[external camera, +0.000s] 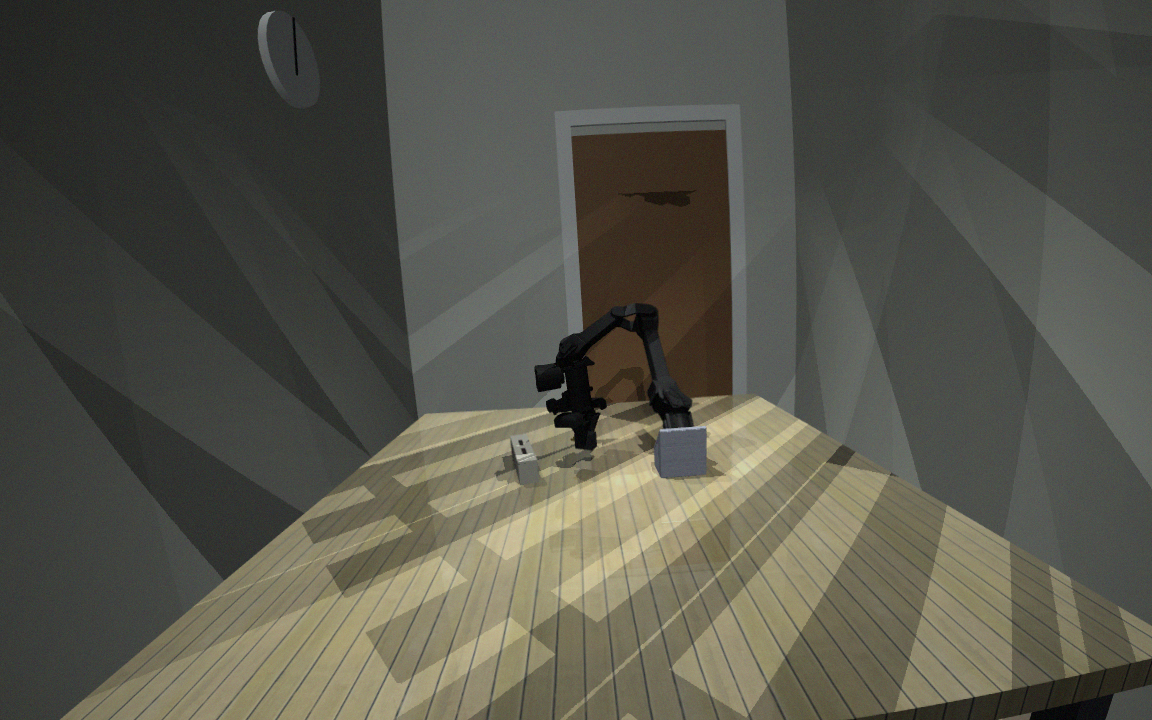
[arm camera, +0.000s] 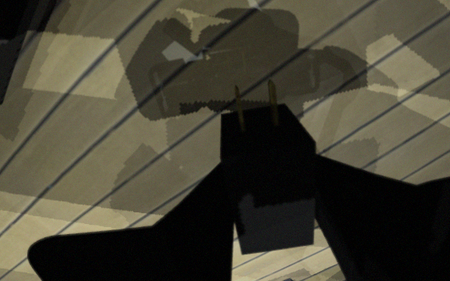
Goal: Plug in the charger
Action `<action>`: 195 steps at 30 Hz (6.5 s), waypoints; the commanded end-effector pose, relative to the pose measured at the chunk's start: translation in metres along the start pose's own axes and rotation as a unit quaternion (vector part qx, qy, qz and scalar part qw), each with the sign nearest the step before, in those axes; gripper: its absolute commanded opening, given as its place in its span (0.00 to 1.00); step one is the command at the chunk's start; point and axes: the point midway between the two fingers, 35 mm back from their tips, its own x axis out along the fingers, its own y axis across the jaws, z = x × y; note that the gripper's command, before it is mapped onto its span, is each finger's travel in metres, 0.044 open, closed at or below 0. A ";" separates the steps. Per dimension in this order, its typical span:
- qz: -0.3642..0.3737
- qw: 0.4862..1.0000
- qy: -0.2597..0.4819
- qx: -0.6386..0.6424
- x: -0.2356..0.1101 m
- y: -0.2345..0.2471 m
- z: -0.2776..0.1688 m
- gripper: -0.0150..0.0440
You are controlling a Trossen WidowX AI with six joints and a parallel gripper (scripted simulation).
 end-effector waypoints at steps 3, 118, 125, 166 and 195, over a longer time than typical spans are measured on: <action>0.004 1.000 -0.004 0.003 -0.020 0.000 -0.004 0.25; -0.021 0.938 -0.007 -0.347 0.020 0.075 0.056 0.25; -0.021 0.938 -0.007 -0.347 0.020 0.075 0.056 0.25; -0.021 0.938 -0.007 -0.346 0.019 0.078 0.060 0.25; -0.021 0.938 -0.007 -0.346 0.019 0.080 0.062 0.25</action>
